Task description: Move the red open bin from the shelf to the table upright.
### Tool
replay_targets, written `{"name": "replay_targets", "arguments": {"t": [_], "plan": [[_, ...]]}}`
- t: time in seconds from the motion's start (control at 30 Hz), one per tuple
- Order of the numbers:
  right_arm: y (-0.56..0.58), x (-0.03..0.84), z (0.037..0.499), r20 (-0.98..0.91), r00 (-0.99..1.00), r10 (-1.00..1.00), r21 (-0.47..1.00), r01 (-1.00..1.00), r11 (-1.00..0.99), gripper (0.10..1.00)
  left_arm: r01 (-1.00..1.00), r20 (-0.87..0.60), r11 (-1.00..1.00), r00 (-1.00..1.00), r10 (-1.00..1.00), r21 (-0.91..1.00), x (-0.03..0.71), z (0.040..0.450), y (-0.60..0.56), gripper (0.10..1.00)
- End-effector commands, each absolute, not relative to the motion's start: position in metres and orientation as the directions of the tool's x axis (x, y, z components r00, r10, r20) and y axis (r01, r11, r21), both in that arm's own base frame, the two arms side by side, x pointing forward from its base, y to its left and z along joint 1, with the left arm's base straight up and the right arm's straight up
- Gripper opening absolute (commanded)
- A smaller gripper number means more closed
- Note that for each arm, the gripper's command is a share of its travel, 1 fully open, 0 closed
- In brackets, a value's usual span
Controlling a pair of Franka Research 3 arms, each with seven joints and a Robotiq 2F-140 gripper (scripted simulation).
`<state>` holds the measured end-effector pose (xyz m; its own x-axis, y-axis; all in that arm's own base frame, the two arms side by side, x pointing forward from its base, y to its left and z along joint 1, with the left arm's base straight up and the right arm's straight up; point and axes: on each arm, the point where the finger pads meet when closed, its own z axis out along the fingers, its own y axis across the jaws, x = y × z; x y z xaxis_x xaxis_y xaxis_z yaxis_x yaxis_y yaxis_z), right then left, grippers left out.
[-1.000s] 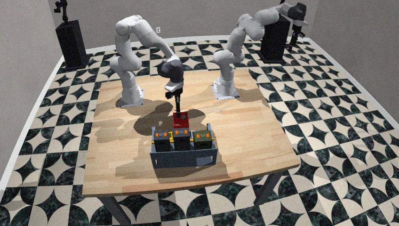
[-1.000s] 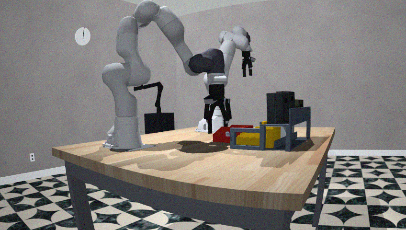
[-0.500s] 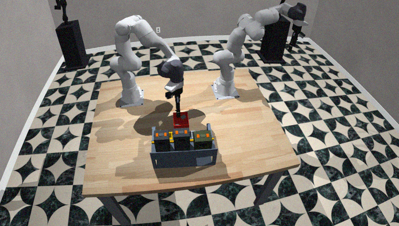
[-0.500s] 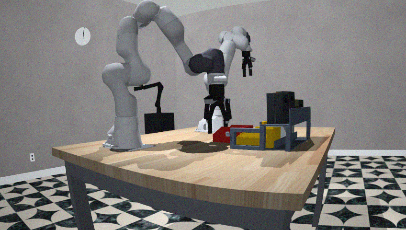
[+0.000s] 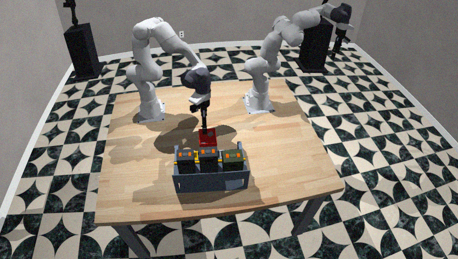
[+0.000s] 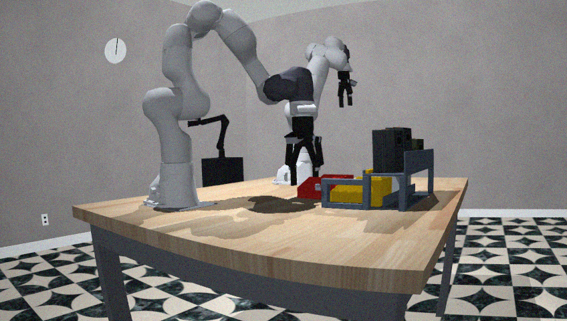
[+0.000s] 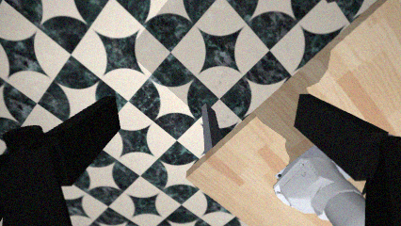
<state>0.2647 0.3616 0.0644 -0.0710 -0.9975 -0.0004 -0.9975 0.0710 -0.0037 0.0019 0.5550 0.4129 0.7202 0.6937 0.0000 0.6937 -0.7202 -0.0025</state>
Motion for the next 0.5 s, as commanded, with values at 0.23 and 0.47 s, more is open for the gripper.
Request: {"name": "replay_targets", "arguments": {"t": [0.23,0.47], "plan": [[0.361,0.264,0.078,0.000,-0.061,-0.998,0.000,-0.998,0.061,0.617,0.694,0.000,-0.720,0.720,0.694,-0.003,0.002,0.413,0.555,1.000],[0.361,0.264,0.089,0.000,-0.061,-0.998,0.000,-0.998,0.061,0.617,0.694,0.000,-0.720,0.720,0.694,-0.003,0.002,0.413,0.555,1.000]]}}
